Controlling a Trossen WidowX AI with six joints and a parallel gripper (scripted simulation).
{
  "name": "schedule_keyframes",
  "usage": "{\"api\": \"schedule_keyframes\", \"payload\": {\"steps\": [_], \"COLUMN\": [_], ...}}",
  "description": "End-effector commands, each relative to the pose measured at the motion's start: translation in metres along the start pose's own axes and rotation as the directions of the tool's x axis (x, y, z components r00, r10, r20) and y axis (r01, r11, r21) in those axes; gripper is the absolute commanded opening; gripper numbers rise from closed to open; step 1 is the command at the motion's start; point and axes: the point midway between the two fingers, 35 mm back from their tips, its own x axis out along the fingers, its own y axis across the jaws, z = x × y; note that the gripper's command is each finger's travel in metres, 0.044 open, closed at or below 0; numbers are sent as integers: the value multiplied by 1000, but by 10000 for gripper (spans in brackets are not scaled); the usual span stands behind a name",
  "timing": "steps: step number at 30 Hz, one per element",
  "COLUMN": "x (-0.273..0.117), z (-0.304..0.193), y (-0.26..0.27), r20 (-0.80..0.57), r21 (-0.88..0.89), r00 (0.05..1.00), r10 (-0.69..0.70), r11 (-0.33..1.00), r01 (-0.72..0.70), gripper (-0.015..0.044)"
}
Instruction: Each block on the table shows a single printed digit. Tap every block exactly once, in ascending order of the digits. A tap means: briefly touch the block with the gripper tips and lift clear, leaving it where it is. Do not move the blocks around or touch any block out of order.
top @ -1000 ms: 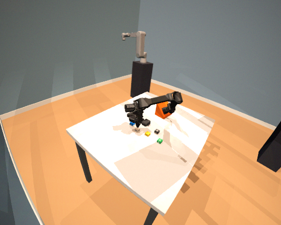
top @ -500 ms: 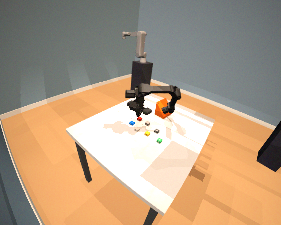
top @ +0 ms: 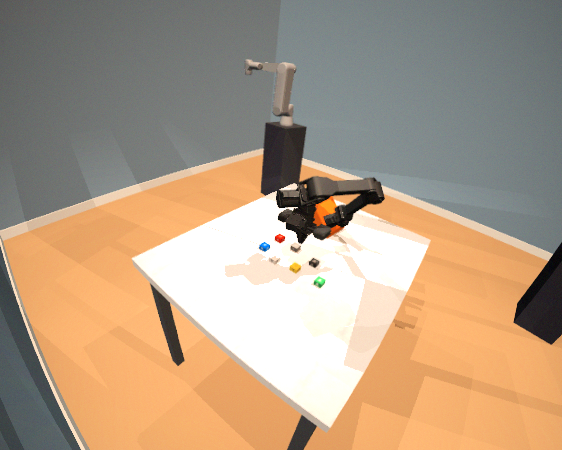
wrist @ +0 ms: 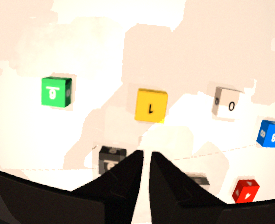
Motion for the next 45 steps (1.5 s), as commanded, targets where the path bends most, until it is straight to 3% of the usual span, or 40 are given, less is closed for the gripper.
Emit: {"api": "schedule_keyframes", "payload": {"steps": [1,6,8,36,40,45], "x": [9,73,81,111,84,79], "z": [-1,-1,-2,-3,-2,-2], "y": [-1,0,1,1,1,1], "r20": [-2,-1,-1,0,-1,-1], "r21": [14,13,13,12,12,13], "r00": [1000,1000,1000,1000,1000,1000], "r10": [4,6,8,9,7,7], "r11": [1000,1000,1000,1000,1000,1000], "r01": [-4,-6,-8,-9,-7,-7], "gripper": [20,20,20,20,20,20]}}
